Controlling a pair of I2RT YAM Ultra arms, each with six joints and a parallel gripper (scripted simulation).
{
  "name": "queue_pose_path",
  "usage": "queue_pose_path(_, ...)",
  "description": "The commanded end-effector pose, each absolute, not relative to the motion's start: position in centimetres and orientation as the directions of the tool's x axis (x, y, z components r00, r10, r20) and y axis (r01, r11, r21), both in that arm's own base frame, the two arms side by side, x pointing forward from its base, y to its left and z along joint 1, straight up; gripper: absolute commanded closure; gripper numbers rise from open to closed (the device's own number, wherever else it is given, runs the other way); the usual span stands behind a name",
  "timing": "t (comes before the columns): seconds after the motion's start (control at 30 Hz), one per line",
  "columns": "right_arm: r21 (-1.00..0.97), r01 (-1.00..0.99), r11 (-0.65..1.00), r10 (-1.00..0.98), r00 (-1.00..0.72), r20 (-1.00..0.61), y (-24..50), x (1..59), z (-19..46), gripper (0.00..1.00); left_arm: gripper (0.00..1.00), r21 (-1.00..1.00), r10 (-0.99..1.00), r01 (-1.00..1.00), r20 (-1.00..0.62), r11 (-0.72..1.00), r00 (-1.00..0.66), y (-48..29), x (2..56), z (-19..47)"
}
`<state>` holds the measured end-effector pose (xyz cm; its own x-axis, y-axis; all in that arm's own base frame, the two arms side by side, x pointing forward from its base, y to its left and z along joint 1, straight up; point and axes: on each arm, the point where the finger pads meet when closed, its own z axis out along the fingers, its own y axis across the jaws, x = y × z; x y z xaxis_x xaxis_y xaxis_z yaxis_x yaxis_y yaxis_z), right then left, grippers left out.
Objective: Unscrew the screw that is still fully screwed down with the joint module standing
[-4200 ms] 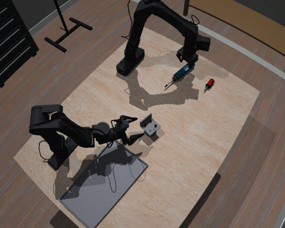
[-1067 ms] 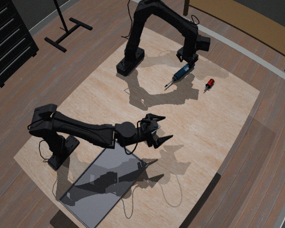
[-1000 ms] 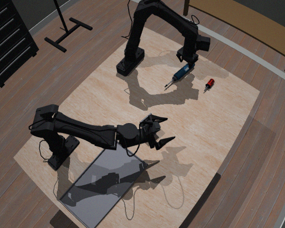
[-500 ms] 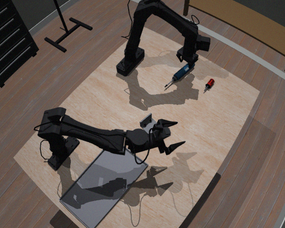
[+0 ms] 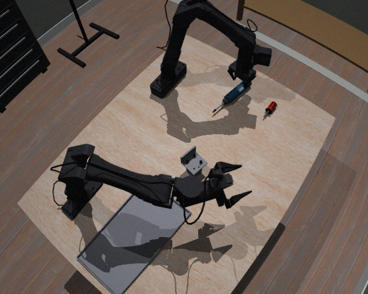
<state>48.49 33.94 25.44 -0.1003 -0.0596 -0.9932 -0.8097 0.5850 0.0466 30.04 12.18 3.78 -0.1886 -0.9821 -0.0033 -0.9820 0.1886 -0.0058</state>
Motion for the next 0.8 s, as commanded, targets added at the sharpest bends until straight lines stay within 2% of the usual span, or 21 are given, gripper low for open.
queue_pose_path(0.0, 0.064, -0.807, 0.587, -0.051, -0.116, -0.992, 33.2, 50.4, 25.7, 0.14, 0.35, -0.01, -0.982, -0.982, -0.007, 0.19, -0.19, 12.2, 30.1, 4.2)
queue_pose_path(0.23, 0.068, -0.801, 0.595, -0.034, -0.109, -0.993, 32.3, 53.5, 26.1, 0.14, 0.35, -0.01, -0.982, -0.982, -0.007, 0.19, -0.19, 12.2, 30.1, 4.2)
queue_pose_path(0.3, 0.068, -0.802, 0.594, -0.034, -0.109, -0.993, 32.5, 53.4, 26.1, 0.14, 0.35, -0.01, -0.982, -0.982, -0.007, 0.19, -0.19, 12.2, 30.1, 4.2)
queue_pose_path(0.33, 0.049, -0.813, 0.58, -0.023, -0.076, -0.997, 33.1, 52.4, 28.2, 0.14, 0.35, -0.01, -0.982, -0.982, -0.007, 0.19, -0.19, 12.2, 30.1, 4.2)
queue_pose_path(0.4, 0.049, -0.813, 0.58, -0.023, -0.076, -0.997, 33.1, 52.4, 28.2, 0.14, 0.35, -0.01, -0.982, -0.982, -0.007, 0.19, -0.19, 12.2, 30.1, 4.2)
queue_pose_path(0.43, 0.067, -0.802, 0.594, -0.032, -0.107, -0.994, 32.3, 53.8, 26.1, 0.14, 0.35, -0.01, -0.982, -0.982, -0.007, 0.19, -0.19, 12.2, 30.1, 4.2)
queue_pose_path(0.77, 0.07, -0.791, 0.607, -0.01, -0.097, -0.995, 30.3, 57.9, 26.4, 0.14, 0.35, -0.01, -0.982, -0.982, -0.007, 0.19, -0.19, 12.2, 30.1, 4.2)
